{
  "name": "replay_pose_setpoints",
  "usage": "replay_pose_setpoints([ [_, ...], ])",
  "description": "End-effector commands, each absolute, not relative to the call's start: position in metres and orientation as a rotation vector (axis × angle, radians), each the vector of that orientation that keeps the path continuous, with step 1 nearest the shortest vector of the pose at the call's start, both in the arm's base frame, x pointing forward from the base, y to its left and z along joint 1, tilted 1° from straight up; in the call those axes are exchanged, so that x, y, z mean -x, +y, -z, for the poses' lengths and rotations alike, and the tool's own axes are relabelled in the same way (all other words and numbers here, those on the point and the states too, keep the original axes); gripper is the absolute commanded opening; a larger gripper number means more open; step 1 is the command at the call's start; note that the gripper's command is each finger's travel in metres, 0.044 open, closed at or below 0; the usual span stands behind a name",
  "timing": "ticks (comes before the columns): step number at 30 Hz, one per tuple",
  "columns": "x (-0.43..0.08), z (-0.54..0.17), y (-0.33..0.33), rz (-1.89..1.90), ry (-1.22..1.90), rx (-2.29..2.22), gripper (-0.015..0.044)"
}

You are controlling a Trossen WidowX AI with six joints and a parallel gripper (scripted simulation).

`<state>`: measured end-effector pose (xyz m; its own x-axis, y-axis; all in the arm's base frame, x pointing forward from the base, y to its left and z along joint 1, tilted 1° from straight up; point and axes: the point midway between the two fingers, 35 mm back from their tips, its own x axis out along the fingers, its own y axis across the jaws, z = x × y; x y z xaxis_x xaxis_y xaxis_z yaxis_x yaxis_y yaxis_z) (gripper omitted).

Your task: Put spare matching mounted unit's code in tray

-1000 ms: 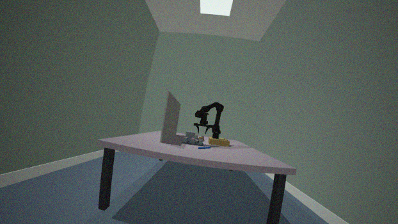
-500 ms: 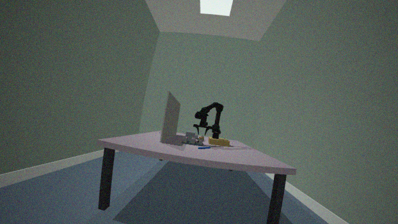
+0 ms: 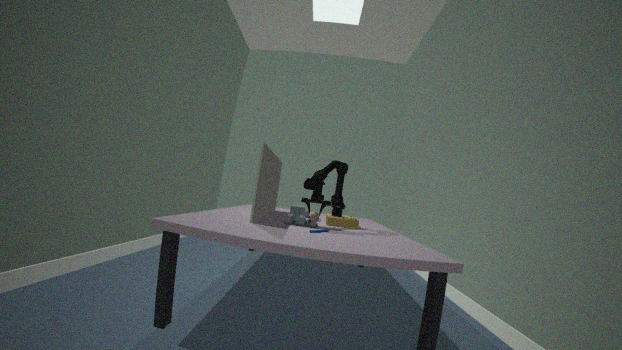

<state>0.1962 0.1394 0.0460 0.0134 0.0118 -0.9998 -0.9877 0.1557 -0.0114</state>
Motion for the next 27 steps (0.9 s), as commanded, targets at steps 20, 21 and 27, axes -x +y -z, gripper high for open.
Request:
replay_pose_setpoints([
  [20,-0.194,-0.007,0.139,-1.090,1.265,1.082,0.0300],
  [21,-0.194,-0.005,0.139,-1.090,1.265,1.082,0.0300],
  [27,-0.193,0.004,0.138,-1.090,1.265,1.082,0.0300],
])
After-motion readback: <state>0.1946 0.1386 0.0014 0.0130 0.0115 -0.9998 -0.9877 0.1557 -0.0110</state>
